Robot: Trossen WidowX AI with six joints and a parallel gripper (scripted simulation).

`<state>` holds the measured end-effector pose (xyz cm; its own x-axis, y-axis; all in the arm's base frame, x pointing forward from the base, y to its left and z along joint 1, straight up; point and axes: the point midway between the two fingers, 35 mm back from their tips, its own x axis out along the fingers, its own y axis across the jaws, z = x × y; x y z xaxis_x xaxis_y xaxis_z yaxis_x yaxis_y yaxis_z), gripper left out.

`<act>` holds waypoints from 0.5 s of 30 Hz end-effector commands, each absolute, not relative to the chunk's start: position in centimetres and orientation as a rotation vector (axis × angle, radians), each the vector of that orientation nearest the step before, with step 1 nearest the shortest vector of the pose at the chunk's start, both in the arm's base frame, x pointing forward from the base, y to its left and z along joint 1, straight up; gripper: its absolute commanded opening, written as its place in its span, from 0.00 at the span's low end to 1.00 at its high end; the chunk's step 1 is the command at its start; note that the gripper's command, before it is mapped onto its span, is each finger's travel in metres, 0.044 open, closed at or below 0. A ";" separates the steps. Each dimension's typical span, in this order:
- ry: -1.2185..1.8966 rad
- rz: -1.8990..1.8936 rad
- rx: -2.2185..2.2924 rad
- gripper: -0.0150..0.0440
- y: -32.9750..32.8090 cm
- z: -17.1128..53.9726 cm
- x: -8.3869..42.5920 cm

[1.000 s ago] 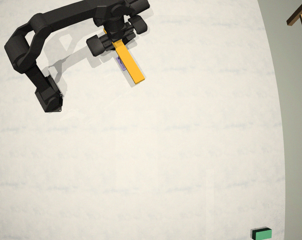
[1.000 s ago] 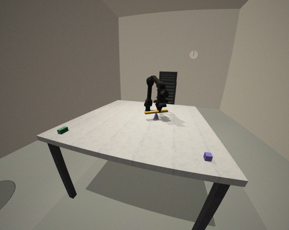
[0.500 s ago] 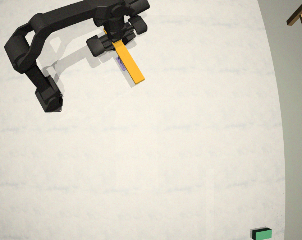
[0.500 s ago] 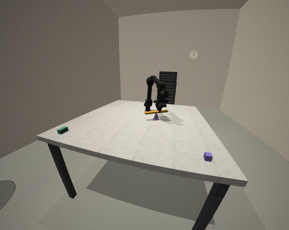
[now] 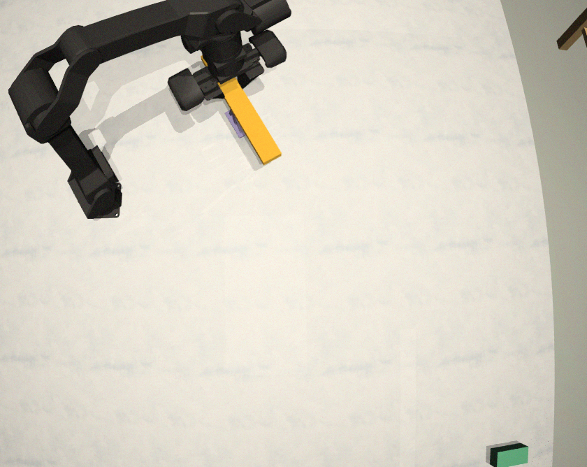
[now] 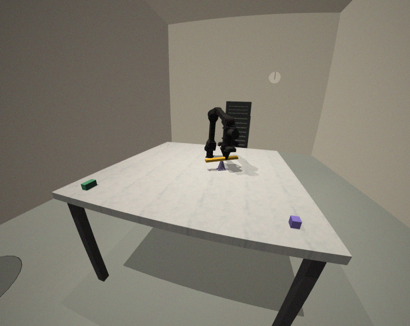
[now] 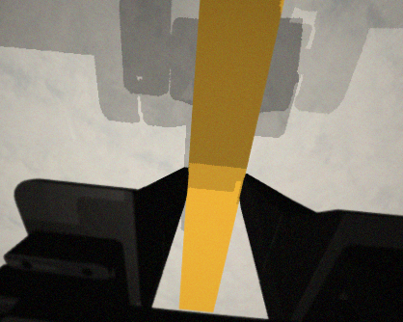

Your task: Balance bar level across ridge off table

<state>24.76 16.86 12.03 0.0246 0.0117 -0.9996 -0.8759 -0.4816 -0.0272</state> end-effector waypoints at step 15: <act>0.897 1.554 -1.577 0.25 16.9 11.9 24.8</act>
